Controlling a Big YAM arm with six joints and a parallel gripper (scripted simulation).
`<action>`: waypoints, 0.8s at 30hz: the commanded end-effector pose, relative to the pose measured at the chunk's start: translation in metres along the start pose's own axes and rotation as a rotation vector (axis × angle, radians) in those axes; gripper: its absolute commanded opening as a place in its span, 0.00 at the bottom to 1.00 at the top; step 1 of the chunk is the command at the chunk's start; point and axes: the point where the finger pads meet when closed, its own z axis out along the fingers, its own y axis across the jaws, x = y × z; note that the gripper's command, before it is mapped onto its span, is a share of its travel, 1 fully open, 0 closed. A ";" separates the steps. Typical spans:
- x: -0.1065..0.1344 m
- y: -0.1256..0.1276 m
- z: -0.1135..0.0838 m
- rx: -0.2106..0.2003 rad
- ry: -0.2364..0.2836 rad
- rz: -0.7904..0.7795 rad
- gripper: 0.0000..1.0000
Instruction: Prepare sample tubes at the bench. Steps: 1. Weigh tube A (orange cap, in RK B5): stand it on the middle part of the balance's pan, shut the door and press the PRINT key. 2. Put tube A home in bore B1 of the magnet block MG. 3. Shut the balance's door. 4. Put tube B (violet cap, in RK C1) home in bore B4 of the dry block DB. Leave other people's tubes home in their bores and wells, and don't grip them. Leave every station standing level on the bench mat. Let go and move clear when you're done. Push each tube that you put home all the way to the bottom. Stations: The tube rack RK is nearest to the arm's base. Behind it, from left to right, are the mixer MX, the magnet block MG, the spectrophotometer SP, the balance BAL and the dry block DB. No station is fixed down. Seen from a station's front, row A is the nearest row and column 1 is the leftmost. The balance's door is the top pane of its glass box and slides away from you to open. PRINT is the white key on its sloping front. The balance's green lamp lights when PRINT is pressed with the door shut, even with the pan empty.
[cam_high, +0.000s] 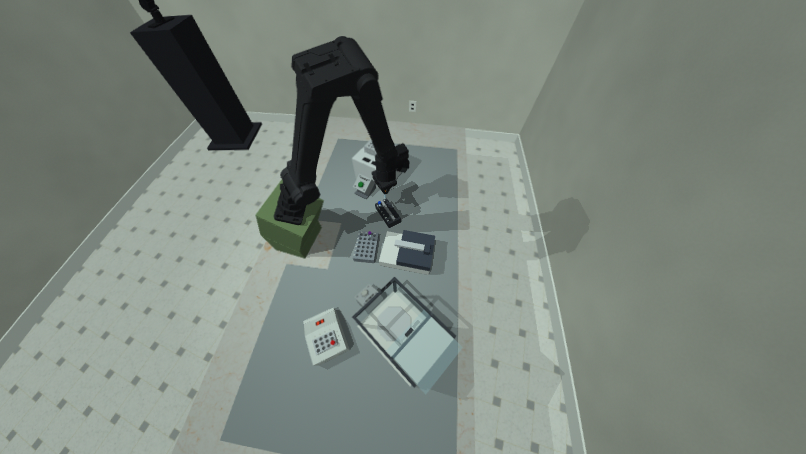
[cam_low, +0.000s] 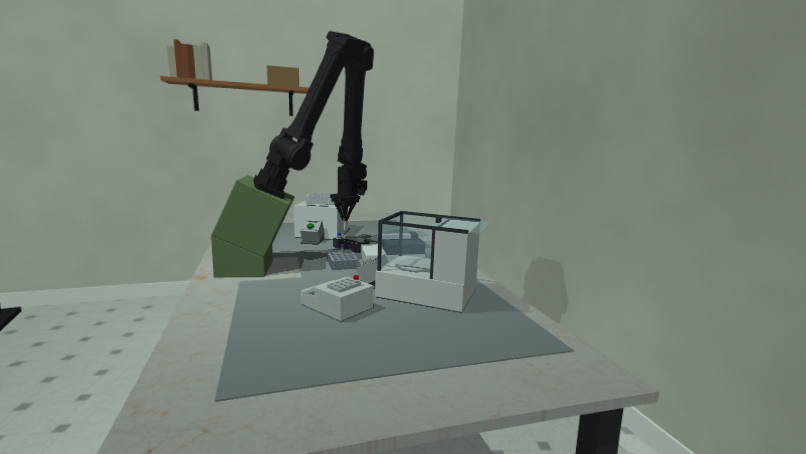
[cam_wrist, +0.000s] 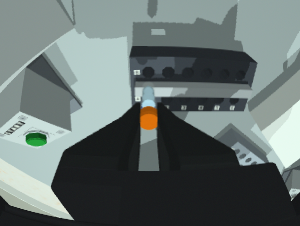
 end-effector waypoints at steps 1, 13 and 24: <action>-0.008 -0.001 -0.004 -0.003 -0.019 0.007 0.09; -0.007 -0.007 -0.006 -0.002 -0.024 0.015 0.09; 0.000 -0.004 0.015 -0.001 -0.001 0.004 0.09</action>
